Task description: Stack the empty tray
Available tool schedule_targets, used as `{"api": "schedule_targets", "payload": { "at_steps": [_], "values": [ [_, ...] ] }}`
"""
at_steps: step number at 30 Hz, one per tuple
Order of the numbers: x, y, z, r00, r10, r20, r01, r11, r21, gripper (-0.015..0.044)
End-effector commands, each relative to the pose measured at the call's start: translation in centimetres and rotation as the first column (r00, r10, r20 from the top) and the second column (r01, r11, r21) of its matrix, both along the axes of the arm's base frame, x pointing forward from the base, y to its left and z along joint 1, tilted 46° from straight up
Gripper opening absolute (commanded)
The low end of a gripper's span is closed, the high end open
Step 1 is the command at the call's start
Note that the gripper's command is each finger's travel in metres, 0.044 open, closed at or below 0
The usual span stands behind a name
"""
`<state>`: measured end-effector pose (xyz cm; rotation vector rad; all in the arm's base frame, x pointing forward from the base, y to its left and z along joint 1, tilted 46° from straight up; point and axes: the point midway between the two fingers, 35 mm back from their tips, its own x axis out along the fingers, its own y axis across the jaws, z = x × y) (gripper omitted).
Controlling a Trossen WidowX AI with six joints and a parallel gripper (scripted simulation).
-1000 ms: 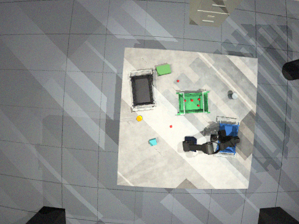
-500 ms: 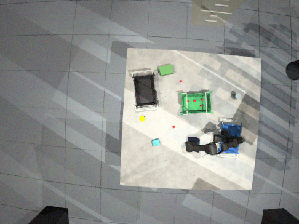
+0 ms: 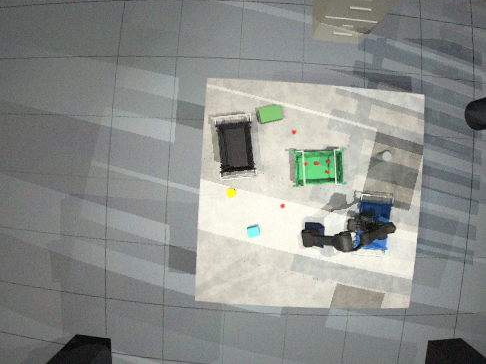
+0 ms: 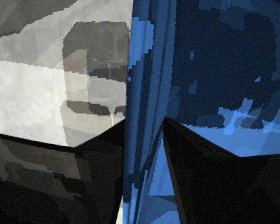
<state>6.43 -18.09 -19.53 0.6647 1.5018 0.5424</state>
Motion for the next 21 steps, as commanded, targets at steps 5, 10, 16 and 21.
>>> {"api": "schedule_targets", "payload": {
  "at_steps": [5, 10, 16, 21],
  "values": [
    [0.1, -1.0, 1.0, 1.000, -0.002, 0.000, 0.002, 1.000, 0.007, 0.0000],
    [0.0, -3.2, 3.1, 1.000, -0.002, -0.001, 0.002, 1.000, 0.007, 0.0000],
    [-0.1, -5.4, 5.7, 1.000, -0.002, -0.001, 0.002, 1.000, 0.007, 0.0000],
    [-0.1, -5.5, 5.8, 1.000, -0.002, -0.001, 0.002, 1.000, 0.007, 0.0000]
  ]
}}
